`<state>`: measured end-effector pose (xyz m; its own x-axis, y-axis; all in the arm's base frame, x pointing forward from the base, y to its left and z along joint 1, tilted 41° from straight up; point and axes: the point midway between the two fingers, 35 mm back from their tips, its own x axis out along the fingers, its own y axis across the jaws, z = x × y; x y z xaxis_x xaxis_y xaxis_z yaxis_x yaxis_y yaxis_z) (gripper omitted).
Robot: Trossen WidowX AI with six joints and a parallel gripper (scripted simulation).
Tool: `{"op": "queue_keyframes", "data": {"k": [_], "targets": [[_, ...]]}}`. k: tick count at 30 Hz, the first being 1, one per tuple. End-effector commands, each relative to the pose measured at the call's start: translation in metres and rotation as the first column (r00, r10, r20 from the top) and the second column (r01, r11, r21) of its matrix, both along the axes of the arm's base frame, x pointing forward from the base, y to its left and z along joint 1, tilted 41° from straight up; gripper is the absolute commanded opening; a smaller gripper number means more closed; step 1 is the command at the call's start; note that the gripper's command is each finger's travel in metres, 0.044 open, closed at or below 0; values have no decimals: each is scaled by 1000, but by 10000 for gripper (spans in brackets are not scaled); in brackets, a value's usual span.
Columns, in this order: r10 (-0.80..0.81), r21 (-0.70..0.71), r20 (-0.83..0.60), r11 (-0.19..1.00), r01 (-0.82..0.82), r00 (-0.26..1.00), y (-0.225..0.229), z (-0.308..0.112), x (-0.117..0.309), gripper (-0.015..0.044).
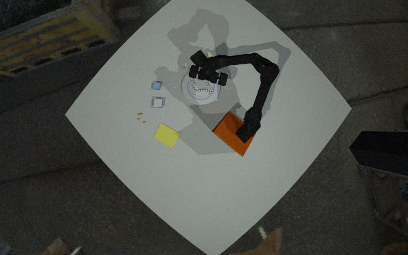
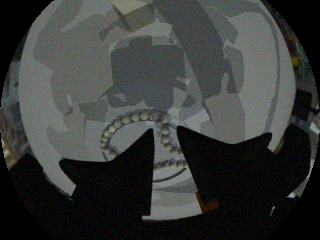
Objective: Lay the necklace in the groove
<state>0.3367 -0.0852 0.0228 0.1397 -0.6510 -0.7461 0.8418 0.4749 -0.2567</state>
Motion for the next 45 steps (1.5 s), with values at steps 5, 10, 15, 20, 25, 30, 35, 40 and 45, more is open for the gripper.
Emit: {"op": "queue_keyframes", "data": {"k": [5, 10, 15, 20, 25, 30, 35, 40, 45], "targets": [[3, 0, -10, 1000, -3, 1000, -6, -9, 0, 120], [-2, -2, -4, 1000, 2, 1000, -5, -6, 0, 41], [-2, -2, -4, 1000, 2, 1000, -5, -6, 0, 0], [-2, -2, -4, 1000, 2, 1000, -5, -6, 0, 0], [-2, -2, -4, 1000, 2, 1000, -5, -6, 0, 0], [-2, -2, -4, 1000, 2, 1000, -5, -6, 0, 0], [-2, -2, -4, 1000, 2, 1000, -5, -6, 0, 0], [-2, -2, -4, 1000, 2, 1000, -5, -6, 0, 0], [-2, -2, -4, 1000, 2, 1000, -5, -6, 0, 0]]}}
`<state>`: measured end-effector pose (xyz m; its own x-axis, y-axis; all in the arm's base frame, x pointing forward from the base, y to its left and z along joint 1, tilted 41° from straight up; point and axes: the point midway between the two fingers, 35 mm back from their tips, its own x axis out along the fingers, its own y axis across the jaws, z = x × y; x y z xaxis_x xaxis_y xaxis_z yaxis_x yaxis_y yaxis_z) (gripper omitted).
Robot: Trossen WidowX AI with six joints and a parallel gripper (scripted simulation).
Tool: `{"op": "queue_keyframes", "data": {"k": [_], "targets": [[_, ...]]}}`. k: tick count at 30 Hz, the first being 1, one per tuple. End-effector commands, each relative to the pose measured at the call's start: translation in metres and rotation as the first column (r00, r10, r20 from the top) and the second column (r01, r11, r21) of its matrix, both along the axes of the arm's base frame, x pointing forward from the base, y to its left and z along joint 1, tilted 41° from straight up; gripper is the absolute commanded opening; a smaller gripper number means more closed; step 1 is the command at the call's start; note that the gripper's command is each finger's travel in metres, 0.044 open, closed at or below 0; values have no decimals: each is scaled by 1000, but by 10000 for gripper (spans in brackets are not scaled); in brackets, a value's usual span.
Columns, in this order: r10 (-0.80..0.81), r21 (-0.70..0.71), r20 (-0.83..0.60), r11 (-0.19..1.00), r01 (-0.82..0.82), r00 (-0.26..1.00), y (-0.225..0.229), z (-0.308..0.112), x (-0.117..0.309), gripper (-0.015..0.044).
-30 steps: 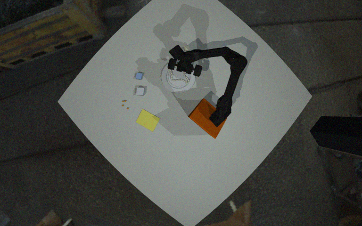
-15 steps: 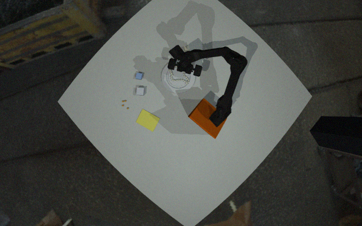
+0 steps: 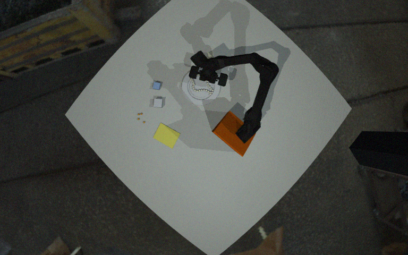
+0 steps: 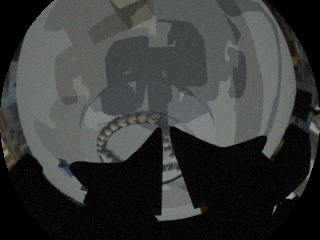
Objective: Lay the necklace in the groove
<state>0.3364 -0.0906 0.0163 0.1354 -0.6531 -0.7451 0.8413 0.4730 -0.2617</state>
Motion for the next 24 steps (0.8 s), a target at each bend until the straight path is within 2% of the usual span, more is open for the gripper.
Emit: {"op": "queue_keyframes", "data": {"k": [1, 24], "targets": [[0, 0, 1, 1000, 0, 1000, 0, 0, 0, 0], [5, 2, -6, 1000, -5, 1000, -4, 10, -7, 0]]}}
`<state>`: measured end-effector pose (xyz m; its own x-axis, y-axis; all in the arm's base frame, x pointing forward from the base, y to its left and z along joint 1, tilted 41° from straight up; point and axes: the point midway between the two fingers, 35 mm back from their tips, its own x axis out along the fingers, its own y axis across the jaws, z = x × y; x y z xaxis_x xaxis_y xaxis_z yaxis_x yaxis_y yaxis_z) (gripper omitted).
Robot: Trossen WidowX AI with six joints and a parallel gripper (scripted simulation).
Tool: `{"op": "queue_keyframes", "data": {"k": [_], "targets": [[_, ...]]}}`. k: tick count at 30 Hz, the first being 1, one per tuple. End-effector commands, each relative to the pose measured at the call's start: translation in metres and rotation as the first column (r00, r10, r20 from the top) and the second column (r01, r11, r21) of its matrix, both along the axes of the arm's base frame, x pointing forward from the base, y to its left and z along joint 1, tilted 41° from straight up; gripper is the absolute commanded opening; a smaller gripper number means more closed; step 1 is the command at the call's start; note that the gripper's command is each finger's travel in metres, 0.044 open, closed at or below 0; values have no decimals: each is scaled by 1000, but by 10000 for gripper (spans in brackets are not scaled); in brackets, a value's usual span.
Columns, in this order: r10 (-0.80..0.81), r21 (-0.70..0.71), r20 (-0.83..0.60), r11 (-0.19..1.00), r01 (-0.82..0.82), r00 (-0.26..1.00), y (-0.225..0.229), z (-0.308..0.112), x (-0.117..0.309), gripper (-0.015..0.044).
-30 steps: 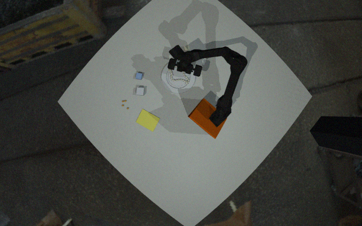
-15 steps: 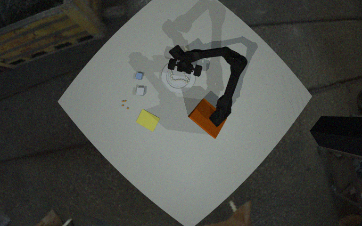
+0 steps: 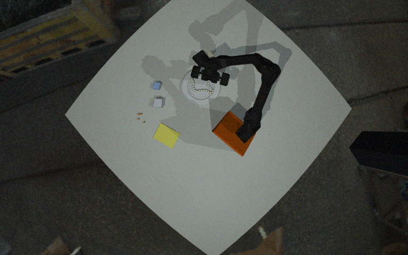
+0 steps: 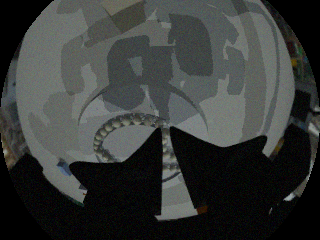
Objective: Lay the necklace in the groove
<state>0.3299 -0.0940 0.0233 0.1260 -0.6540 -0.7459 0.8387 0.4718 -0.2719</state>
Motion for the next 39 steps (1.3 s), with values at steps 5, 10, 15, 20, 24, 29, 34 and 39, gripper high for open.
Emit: {"op": "queue_keyframes", "data": {"k": [5, 10, 15, 20, 24, 29, 34, 39], "targets": [[6, 3, 6, 1000, -6, 1000, -3, 0, 0, 0], [2, 0, 8, 1000, -2, 1000, -4, 0, 0, 53], [2, 0, 8, 1000, -2, 1000, -4, 0, 0, 184], [2, 0, 8, 1000, -2, 1000, -4, 0, 0, 315], [6, 3, 6, 1000, -6, 1000, -1, 3, 0, 420], [6, 3, 6, 1000, -6, 1000, -1, 3, -1, 440], [6, 3, 6, 1000, -6, 1000, -1, 3, -1, 440], [6, 3, 6, 1000, -6, 1000, -1, 3, -1, 440]]}}
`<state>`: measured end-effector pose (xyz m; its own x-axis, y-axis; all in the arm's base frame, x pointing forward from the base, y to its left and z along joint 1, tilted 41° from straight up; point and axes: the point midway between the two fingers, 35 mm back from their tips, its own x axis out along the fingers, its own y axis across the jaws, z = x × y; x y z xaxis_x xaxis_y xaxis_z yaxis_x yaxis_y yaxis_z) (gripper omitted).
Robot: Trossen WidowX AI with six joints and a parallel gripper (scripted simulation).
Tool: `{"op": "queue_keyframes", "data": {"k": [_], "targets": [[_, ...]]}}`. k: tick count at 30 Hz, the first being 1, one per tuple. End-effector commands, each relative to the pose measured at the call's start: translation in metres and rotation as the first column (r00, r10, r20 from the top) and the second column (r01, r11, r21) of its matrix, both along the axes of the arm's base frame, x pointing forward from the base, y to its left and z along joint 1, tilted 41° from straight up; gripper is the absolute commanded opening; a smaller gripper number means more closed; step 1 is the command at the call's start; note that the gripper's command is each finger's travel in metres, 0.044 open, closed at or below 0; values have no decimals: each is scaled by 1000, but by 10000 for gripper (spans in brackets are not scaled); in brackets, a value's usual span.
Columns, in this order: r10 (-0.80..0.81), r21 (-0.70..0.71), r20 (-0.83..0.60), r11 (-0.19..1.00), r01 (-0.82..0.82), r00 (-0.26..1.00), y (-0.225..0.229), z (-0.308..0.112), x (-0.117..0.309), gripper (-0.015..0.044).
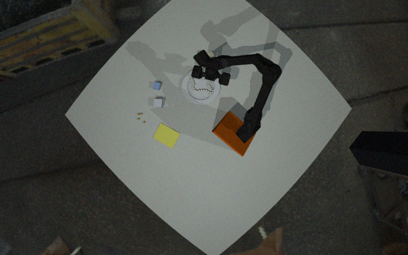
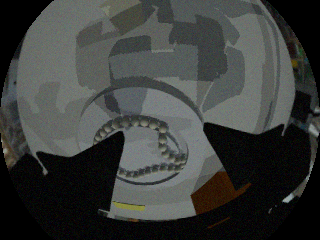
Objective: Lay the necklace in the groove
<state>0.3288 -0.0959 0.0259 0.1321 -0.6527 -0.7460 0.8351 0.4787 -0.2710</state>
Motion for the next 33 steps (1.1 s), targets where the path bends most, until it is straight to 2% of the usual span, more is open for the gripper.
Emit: {"op": "queue_keyframes", "data": {"k": [1, 7, 14, 19, 33], "targets": [[-2, 3, 5, 1000, 2, 1000, 1, 1, 0, 440], [-2, 3, 5, 1000, 2, 1000, 1, 1, 0, 440], [-77, 21, 68, 997, 75, 995, 29, 16, -8, 256], [-79, 21, 70, 997, 78, 994, 30, 16, -8, 125], [-77, 24, 71, 997, 76, 994, 20, 4, -5, 120]]}}
